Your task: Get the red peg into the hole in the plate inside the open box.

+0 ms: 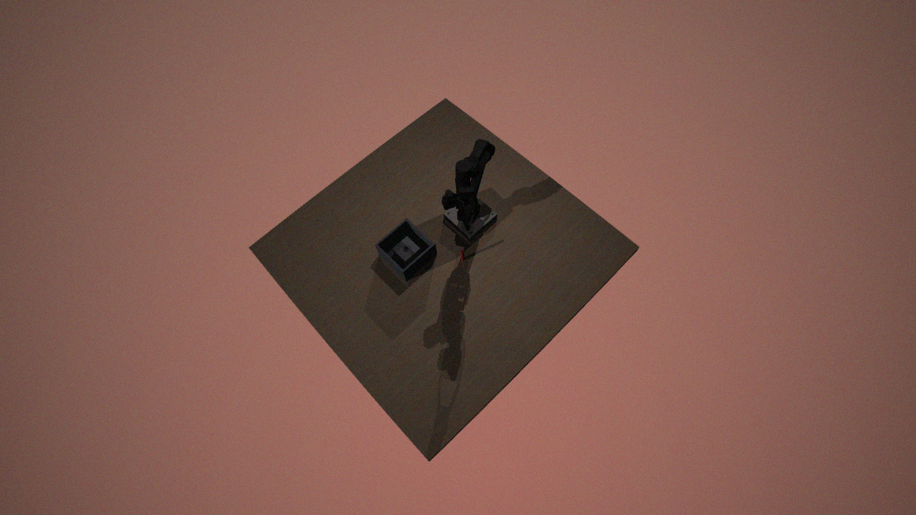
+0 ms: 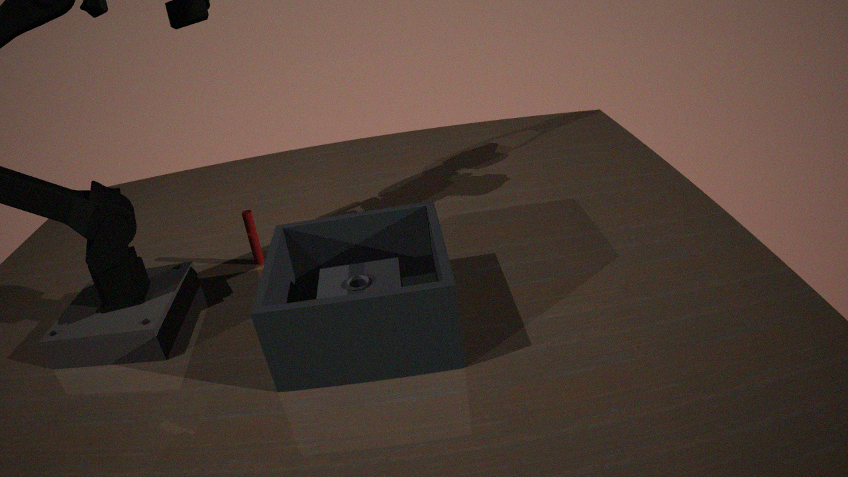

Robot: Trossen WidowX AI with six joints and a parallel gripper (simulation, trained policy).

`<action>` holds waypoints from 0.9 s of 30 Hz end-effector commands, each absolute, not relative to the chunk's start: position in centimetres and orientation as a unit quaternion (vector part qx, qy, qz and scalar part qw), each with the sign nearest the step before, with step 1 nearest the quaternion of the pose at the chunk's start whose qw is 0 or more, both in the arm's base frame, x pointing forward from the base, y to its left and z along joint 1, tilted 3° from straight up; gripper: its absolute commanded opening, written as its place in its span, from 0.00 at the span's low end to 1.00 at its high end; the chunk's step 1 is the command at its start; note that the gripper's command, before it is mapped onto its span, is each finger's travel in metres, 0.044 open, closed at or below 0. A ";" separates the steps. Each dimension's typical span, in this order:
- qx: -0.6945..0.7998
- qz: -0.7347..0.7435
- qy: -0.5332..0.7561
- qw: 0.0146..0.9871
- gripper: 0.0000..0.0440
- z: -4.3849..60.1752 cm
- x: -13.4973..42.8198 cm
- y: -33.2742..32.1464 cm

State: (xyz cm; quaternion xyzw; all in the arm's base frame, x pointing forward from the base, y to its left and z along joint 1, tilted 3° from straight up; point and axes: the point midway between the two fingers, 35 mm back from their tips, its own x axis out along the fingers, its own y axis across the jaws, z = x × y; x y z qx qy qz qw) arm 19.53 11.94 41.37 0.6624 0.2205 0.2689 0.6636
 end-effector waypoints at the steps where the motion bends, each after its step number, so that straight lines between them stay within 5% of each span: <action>1: 0.660 0.219 0.244 0.676 1.00 38.7 21.2 11.7; 27: 0.498 -0.117 0.492 0.704 1.00 20.4 21.7 9.8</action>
